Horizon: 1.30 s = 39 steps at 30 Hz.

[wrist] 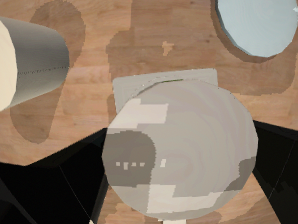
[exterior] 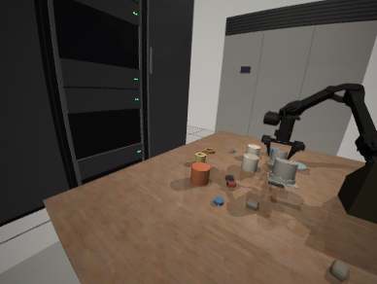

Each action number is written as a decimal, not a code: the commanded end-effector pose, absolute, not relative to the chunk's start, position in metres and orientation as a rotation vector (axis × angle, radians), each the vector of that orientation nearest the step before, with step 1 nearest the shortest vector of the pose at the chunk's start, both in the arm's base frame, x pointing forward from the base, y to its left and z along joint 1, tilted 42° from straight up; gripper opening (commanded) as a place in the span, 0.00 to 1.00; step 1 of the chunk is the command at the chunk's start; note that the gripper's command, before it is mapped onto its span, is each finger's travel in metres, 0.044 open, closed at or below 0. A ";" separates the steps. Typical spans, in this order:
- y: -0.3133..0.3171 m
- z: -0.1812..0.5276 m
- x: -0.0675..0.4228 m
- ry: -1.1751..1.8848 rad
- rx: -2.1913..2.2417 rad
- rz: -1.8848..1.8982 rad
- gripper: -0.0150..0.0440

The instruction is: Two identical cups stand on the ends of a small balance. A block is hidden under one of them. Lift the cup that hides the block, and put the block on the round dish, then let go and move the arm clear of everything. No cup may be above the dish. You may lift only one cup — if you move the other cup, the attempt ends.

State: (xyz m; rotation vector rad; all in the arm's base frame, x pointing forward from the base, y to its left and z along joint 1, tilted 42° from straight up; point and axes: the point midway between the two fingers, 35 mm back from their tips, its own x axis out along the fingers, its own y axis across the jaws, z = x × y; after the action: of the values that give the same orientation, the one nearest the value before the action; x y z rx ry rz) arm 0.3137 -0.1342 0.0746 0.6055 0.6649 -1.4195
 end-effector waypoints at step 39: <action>-0.114 0.091 0.317 0.684 0.610 -1.419 0.25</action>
State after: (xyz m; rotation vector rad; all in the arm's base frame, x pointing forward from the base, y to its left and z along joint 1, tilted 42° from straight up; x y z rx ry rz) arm 0.3137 -0.1199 0.0864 0.5989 0.6862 -1.4307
